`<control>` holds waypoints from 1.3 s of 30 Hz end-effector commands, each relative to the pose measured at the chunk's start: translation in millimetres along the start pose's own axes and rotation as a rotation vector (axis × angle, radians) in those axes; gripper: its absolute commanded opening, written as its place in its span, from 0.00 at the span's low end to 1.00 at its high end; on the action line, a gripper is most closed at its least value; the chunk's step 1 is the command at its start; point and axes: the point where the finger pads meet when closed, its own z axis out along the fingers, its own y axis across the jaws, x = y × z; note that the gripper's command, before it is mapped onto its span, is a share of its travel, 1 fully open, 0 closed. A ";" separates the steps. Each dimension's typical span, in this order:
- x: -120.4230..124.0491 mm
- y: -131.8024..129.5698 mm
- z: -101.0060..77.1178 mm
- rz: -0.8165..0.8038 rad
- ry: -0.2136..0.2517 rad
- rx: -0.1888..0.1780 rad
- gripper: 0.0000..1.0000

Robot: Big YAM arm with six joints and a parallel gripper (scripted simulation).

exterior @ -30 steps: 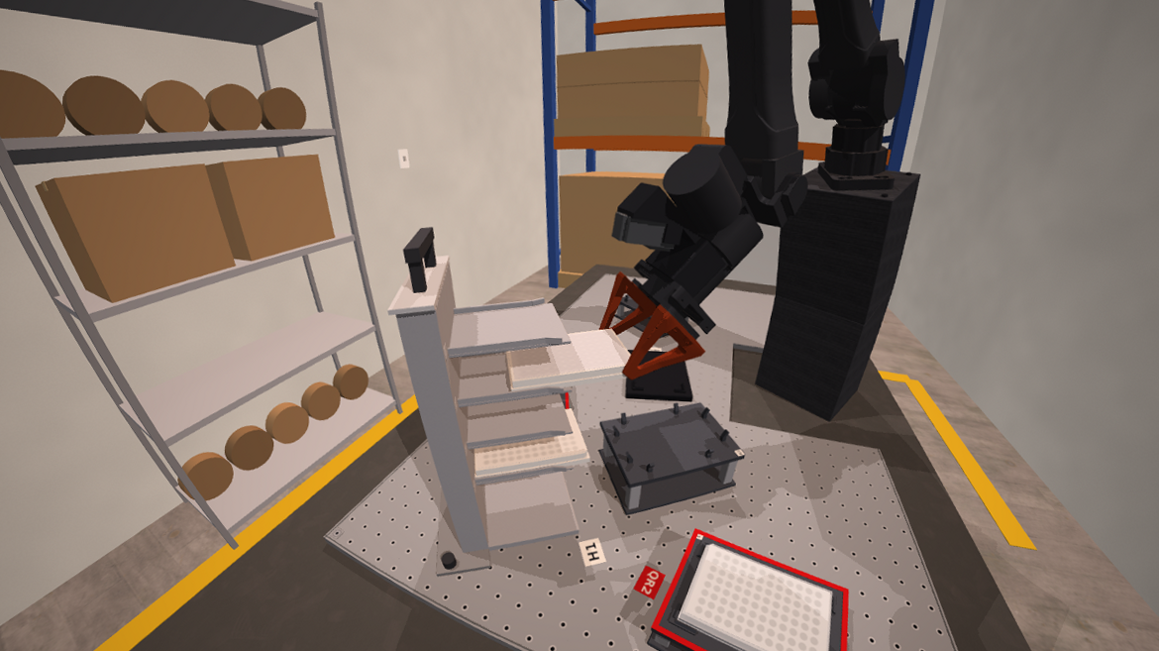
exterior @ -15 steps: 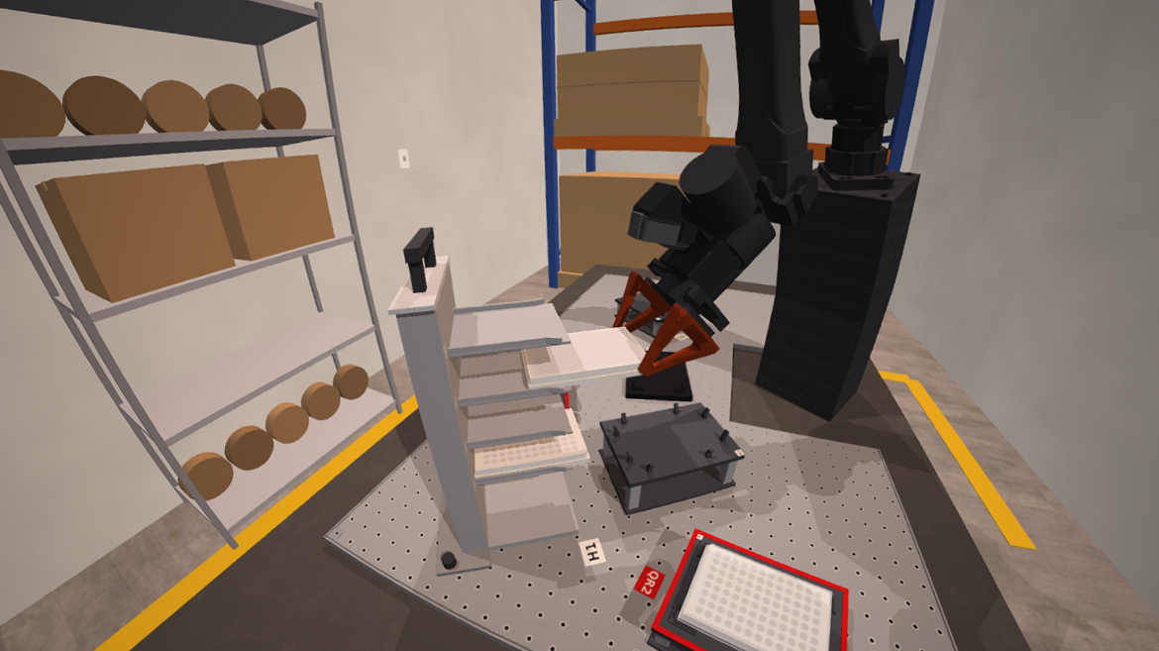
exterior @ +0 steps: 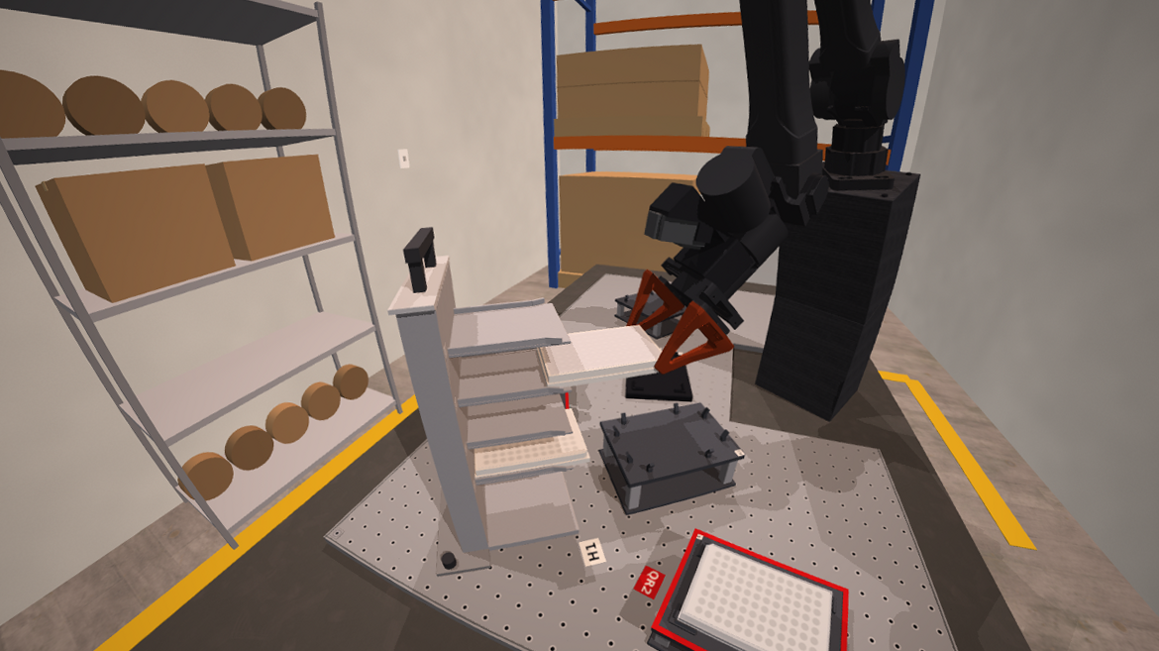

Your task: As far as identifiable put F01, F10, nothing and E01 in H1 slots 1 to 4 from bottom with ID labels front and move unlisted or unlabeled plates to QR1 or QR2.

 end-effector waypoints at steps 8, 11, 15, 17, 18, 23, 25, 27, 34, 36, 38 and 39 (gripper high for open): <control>15.1 1.4 -16.5 0.010 0.006 -0.006 0.86; 18.0 1.2 -19.7 0.010 0.007 -0.006 0.86; 17.5 2.0 -20.6 0.012 0.001 -0.007 0.86; 21.9 0.9 -23.9 0.010 0.008 -0.005 0.86; 22.9 0.8 -25.0 0.010 0.008 -0.005 0.86; 27.7 0.4 -30.3 0.009 0.009 -0.005 0.86; 29.1 0.5 -31.9 0.009 0.008 -0.005 0.86; 30.8 0.6 -33.7 0.009 0.008 -0.005 0.86; 36.4 -0.3 -40.0 0.008 0.011 -0.004 0.86; 38.3 -0.5 -42.1 0.008 0.012 -0.004 0.86; 40.2 -0.7 -44.3 0.008 0.012 -0.003 0.86; 41.1 -0.8 -45.3 0.008 0.013 -0.003 0.86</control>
